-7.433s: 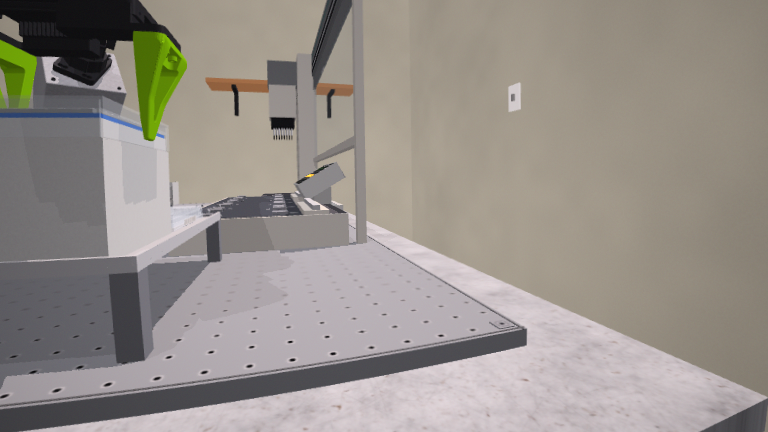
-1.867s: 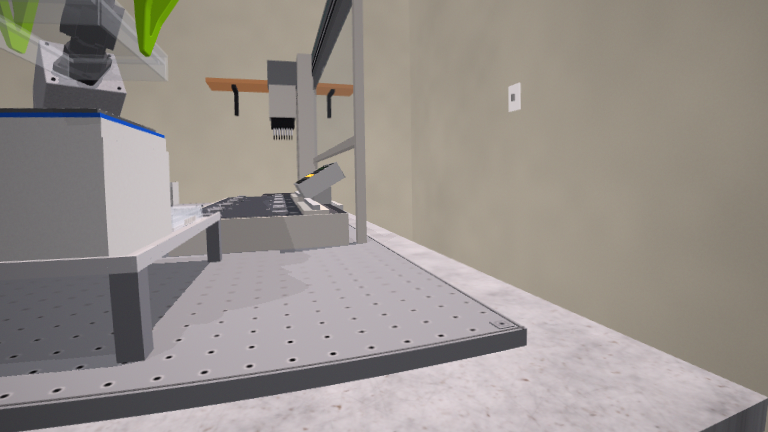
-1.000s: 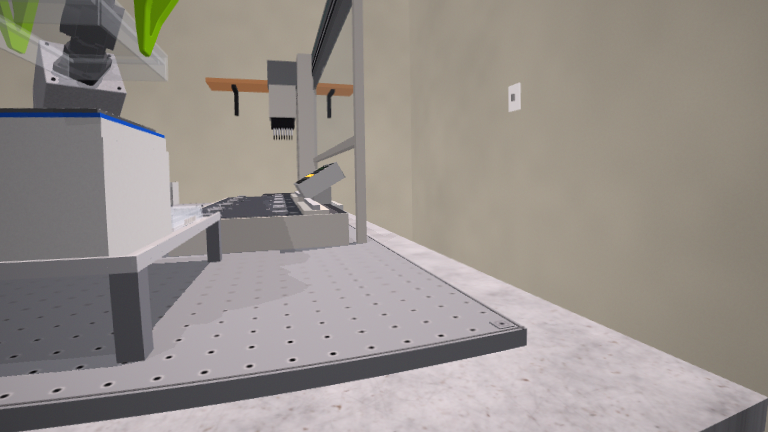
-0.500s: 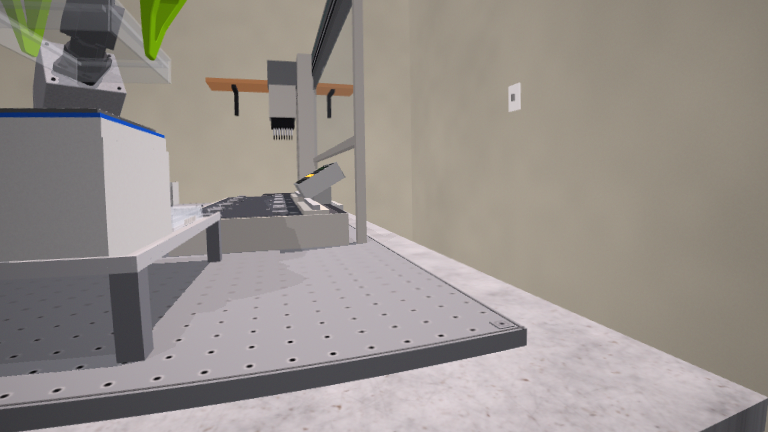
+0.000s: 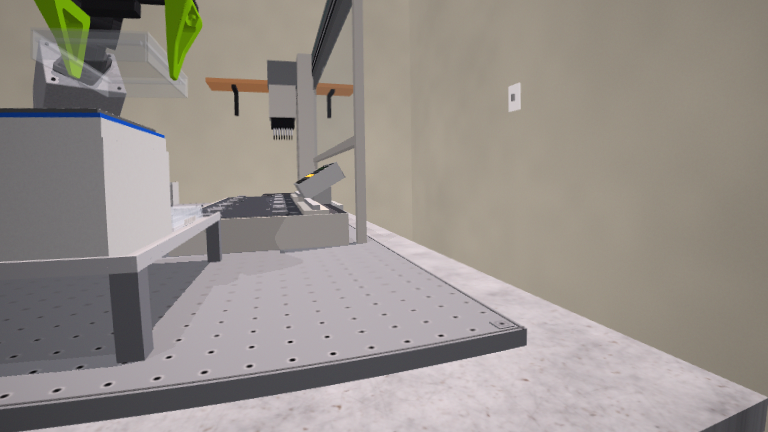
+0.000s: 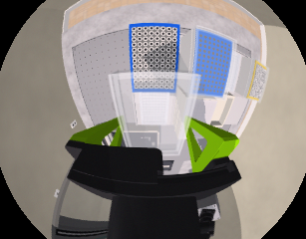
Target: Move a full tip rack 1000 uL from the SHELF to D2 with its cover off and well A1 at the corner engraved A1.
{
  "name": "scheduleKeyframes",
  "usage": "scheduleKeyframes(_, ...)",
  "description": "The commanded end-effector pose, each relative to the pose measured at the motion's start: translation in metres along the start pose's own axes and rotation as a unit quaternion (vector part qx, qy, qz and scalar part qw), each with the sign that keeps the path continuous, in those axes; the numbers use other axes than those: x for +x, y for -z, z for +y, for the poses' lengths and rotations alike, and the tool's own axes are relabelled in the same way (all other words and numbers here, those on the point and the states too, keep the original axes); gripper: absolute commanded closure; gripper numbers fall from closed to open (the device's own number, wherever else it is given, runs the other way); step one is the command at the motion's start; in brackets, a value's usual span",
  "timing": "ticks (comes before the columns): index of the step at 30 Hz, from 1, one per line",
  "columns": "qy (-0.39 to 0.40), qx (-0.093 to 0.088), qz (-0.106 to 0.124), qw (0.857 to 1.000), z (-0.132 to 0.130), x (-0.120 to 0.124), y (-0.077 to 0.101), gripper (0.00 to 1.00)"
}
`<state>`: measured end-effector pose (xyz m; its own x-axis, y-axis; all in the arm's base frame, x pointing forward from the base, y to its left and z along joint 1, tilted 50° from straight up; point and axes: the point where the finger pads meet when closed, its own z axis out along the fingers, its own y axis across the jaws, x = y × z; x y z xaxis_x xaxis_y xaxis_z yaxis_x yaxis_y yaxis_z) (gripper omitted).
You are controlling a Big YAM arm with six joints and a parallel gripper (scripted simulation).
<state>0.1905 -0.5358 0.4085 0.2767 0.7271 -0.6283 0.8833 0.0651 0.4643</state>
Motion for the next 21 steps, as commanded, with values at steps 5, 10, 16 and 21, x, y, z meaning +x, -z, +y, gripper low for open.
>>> scheduleKeyframes(5,-0.001,-0.014,-0.014,1.0,0.01,0.031,0.017,1.0)
scheduleKeyframes(10,-0.002,-0.014,-0.013,1.0,0.009,0.057,0.016,1.0)
scheduleKeyframes(16,-0.003,-0.015,-0.012,1.0,0.008,0.077,0.015,1.0)
scheduleKeyframes(21,-0.003,-0.015,-0.011,1.0,0.007,0.102,0.014,1.0)
